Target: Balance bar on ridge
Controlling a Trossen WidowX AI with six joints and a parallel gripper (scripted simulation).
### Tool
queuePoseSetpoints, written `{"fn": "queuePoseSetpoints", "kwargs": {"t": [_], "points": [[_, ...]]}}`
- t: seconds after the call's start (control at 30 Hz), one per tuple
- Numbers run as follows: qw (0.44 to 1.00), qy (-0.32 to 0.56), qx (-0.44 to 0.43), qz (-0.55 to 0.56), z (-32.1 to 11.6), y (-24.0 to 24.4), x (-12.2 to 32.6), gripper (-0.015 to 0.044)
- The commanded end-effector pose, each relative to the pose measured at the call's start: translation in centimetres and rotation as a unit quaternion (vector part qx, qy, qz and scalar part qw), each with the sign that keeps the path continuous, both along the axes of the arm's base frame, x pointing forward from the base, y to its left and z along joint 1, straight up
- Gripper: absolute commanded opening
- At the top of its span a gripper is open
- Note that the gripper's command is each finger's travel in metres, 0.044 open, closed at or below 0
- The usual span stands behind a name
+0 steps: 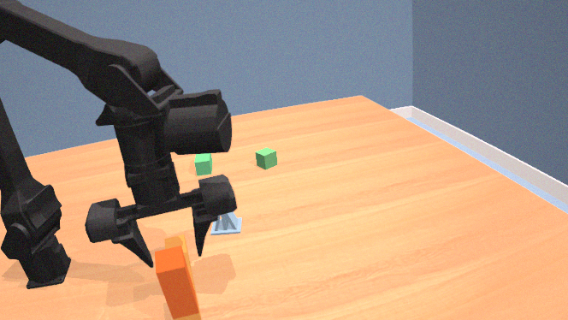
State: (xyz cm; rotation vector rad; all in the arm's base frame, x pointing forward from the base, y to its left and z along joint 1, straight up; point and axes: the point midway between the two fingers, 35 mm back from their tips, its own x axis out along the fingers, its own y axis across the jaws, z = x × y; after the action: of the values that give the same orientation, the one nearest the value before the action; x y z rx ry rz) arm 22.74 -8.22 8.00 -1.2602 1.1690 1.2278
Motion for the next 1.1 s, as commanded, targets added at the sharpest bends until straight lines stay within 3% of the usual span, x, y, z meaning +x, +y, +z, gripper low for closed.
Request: {"fn": "queuePoseSetpoints", "kwargs": {"t": [0.0,1.07], "points": [[1.000,0.002,-0.002,0.002,-0.9,-0.1,-0.1,0.0315],[1.000,0.002,-0.002,0.002,-3.5,-0.1,-0.1,0.0315]]}}
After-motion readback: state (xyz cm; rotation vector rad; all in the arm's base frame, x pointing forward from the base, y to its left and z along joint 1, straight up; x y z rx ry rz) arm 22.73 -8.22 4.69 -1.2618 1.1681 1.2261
